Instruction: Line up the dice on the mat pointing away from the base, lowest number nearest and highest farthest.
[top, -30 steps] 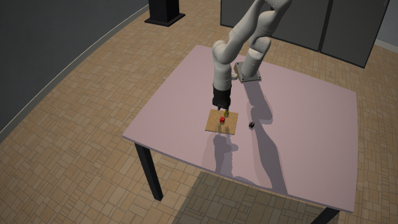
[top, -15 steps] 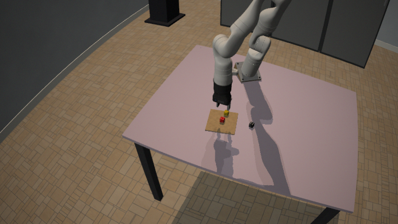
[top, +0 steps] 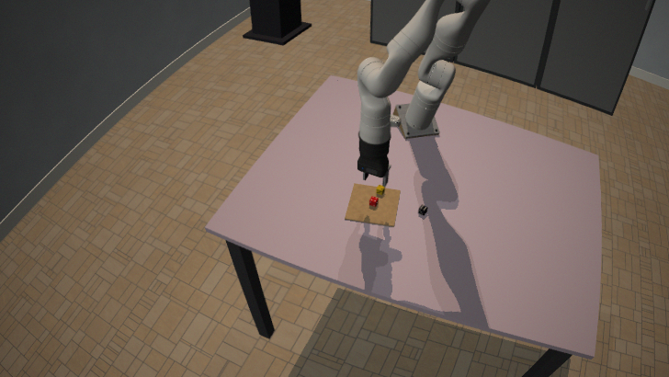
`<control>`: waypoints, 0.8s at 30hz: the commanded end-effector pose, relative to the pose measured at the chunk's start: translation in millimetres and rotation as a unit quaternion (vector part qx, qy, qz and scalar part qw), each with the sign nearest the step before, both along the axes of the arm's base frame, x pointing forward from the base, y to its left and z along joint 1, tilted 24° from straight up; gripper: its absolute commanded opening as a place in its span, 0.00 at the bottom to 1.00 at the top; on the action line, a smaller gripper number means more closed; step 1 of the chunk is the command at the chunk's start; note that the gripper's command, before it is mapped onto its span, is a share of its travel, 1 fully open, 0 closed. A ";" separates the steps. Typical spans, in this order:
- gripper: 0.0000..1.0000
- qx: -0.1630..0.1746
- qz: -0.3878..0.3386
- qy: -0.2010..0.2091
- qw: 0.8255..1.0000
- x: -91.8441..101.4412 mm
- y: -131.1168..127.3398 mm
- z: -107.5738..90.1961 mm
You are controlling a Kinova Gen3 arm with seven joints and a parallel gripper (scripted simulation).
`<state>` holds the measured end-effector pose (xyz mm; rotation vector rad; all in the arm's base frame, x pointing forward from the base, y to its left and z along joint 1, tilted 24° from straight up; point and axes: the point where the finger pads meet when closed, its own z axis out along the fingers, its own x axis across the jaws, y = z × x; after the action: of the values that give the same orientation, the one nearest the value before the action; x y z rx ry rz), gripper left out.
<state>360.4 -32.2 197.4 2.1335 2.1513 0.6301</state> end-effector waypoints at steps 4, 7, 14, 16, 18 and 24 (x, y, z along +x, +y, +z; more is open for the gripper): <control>1.00 0.000 0.000 -0.001 1.000 0.3 -0.2 0.5; 1.00 0.000 -0.001 0.000 1.000 0.1 1.2 0.5; 1.00 0.002 -0.008 0.004 1.000 -1.2 9.8 0.6; 1.00 0.003 -0.013 0.006 1.000 -2.1 15.7 0.6; 1.00 0.005 -0.018 0.009 1.000 -3.4 23.1 0.7; 1.00 0.010 -0.041 0.019 0.999 -8.7 51.9 1.5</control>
<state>353.8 4.3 195.6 2.2666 2.0513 0.5996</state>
